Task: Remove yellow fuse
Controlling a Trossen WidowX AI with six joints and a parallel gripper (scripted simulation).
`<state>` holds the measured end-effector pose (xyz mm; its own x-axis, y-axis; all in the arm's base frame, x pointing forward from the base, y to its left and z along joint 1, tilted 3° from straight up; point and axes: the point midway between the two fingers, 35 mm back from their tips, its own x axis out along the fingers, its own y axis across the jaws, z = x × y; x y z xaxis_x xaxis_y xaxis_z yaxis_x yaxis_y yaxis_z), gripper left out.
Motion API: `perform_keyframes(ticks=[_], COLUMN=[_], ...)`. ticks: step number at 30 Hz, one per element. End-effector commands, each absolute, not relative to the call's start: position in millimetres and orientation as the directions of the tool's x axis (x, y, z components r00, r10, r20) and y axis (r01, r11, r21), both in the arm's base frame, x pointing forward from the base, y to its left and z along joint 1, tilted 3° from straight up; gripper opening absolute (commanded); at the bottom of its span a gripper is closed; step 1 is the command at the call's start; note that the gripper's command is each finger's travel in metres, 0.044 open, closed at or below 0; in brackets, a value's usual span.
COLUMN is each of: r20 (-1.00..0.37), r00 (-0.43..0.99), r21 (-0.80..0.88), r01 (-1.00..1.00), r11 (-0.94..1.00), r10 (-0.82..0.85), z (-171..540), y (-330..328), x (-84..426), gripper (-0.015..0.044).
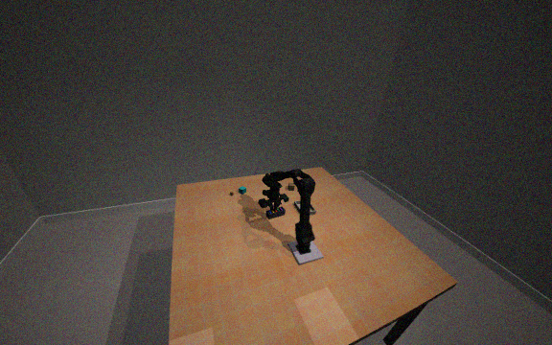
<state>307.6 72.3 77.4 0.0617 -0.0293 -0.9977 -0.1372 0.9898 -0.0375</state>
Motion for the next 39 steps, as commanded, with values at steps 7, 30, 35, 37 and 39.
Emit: perform_keyframes(ticks=[7,30,35,37,39], r20=[-0.998,-0.998,-0.998,-0.998,-0.998], r00=[0.053,0.055,0.054,0.054,0.054], r21=[-0.042,-0.039,-0.039,-0.039,-0.039], r01=[-0.136,-0.138,-0.138,-0.138,-0.138], r11=[0.99,0.99,0.99,0.99,0.99], r10=[-0.035,-0.031,-0.032,-0.032,-0.032], z=[72.9,76.3,78.7,79.7,80.7], y=[71.3,72.0,72.1,72.1,72.2], x=[306.1,306.3,306.3,306.3,306.3], gripper=[0.0073,0.0,0.0,0.0,0.0])
